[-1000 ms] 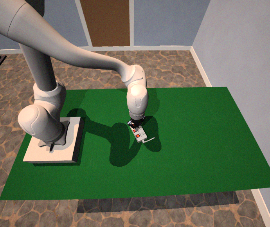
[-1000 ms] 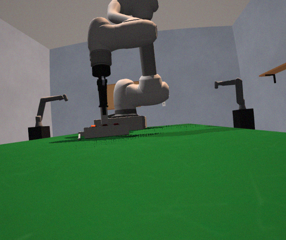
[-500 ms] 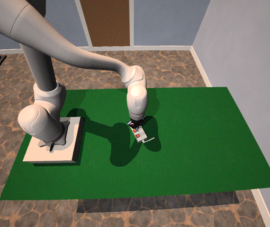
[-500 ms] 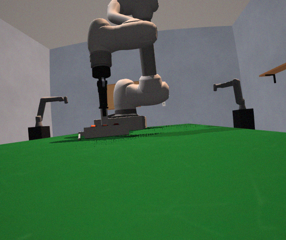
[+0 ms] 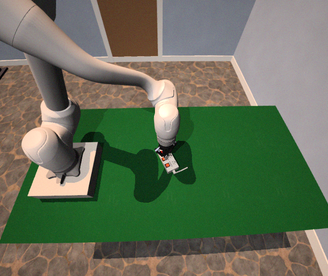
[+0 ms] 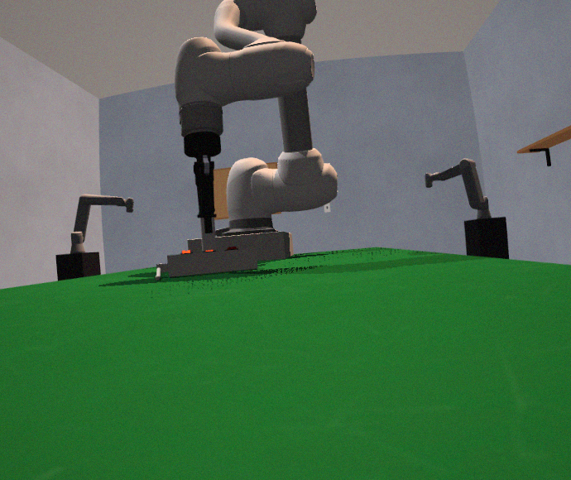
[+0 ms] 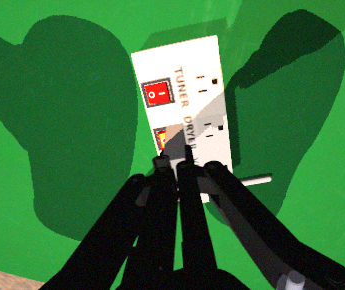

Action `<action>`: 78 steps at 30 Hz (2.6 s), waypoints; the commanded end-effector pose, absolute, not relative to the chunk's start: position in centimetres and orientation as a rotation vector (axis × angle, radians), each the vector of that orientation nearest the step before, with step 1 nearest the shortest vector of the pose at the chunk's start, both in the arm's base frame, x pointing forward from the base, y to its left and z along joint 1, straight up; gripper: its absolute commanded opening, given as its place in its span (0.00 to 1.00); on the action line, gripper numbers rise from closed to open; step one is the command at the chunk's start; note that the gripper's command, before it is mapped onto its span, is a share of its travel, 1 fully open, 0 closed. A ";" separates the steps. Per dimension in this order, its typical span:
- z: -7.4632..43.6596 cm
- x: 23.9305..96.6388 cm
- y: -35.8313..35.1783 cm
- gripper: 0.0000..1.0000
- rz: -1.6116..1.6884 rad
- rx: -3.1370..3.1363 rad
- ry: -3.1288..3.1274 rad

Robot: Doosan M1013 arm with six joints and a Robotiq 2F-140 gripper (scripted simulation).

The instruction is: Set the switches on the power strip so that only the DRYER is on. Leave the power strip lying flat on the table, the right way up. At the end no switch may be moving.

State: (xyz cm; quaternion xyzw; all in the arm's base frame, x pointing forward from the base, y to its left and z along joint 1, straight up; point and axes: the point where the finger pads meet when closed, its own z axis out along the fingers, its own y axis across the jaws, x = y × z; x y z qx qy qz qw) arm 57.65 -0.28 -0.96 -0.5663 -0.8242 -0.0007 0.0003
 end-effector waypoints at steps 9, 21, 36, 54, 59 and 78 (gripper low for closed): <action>-0.6 57.6 -0.3 0.00 -0.002 -1.778 -2.588; 2.1 57.6 -0.3 0.00 -0.002 -1.778 -2.588; 3.0 57.6 -0.3 0.00 -0.002 -1.778 -2.588; 4.1 57.6 -4.1 0.00 -0.001 -1.779 -2.588; 4.3 57.6 -5.1 0.00 -0.001 -1.779 -2.588; 4.3 57.6 -5.1 0.00 -0.001 -1.779 -2.588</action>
